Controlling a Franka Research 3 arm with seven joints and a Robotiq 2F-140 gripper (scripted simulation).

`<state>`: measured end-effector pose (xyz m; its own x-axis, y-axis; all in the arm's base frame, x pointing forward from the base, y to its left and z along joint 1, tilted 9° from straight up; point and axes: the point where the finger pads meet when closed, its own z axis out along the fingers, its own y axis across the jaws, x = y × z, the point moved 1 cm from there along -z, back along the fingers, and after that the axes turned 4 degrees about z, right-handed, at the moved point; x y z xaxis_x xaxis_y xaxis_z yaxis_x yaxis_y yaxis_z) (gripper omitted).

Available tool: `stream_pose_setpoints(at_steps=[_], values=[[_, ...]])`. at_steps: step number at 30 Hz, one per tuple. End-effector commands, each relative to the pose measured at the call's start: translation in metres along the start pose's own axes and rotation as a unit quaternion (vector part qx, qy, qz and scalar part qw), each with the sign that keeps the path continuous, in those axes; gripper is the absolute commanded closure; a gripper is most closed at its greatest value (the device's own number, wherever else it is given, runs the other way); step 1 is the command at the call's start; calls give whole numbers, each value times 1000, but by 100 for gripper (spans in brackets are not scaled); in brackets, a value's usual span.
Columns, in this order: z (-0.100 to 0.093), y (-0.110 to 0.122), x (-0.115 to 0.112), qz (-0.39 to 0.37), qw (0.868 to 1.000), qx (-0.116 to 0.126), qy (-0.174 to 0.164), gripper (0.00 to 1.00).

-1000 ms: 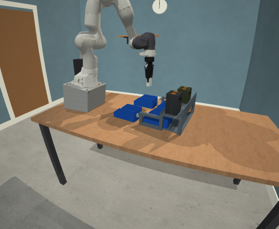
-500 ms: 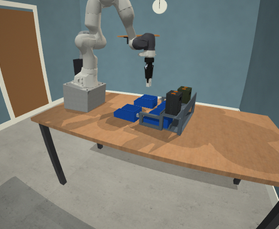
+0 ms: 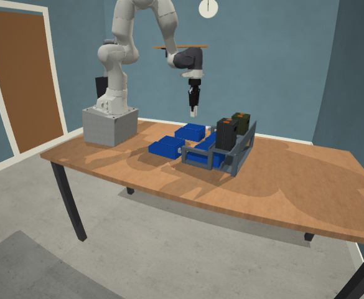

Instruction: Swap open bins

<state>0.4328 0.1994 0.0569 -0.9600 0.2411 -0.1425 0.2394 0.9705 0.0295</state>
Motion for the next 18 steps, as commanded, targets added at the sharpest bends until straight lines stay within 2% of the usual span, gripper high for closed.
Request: stream_pose_setpoints(at_steps=[1, 18], values=[[5, 3, -3, 17, 1000, -1, -7, 85], [33, 4, -4, 17, 1000, -1, -7, 85]])
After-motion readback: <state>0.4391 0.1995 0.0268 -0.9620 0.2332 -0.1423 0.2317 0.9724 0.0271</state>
